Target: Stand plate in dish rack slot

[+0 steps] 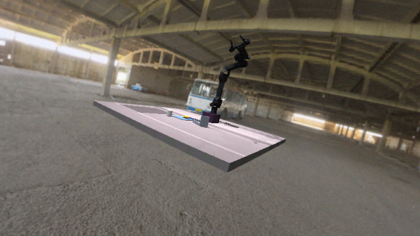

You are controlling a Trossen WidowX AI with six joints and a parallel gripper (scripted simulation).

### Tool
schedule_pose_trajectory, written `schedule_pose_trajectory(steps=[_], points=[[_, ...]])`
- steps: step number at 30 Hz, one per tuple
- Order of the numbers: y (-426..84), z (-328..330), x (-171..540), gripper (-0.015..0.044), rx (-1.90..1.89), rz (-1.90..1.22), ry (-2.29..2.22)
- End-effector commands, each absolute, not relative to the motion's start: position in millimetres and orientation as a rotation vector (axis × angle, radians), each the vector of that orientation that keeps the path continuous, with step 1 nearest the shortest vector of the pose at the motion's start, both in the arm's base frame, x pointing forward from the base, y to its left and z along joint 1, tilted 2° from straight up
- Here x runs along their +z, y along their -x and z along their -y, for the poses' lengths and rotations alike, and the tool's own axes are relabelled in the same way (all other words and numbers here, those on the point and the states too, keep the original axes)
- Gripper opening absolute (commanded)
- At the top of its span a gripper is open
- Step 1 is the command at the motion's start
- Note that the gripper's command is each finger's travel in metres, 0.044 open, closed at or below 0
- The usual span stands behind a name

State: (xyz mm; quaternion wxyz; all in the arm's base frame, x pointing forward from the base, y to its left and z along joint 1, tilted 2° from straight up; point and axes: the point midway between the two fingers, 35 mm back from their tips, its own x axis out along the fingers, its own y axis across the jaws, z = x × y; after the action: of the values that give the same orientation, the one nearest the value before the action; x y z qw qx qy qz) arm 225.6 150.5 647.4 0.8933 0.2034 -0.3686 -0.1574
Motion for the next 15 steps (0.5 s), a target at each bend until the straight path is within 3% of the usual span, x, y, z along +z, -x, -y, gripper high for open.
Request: schedule_pose_trajectory(steps=[1, 15], points=[[-226.2, -150.8, 647.4, 0.04, -0.327, 0.765, -0.418], [-276.7, -156.2, 639.6, 0.04, -0.36, 0.759, -0.11]])
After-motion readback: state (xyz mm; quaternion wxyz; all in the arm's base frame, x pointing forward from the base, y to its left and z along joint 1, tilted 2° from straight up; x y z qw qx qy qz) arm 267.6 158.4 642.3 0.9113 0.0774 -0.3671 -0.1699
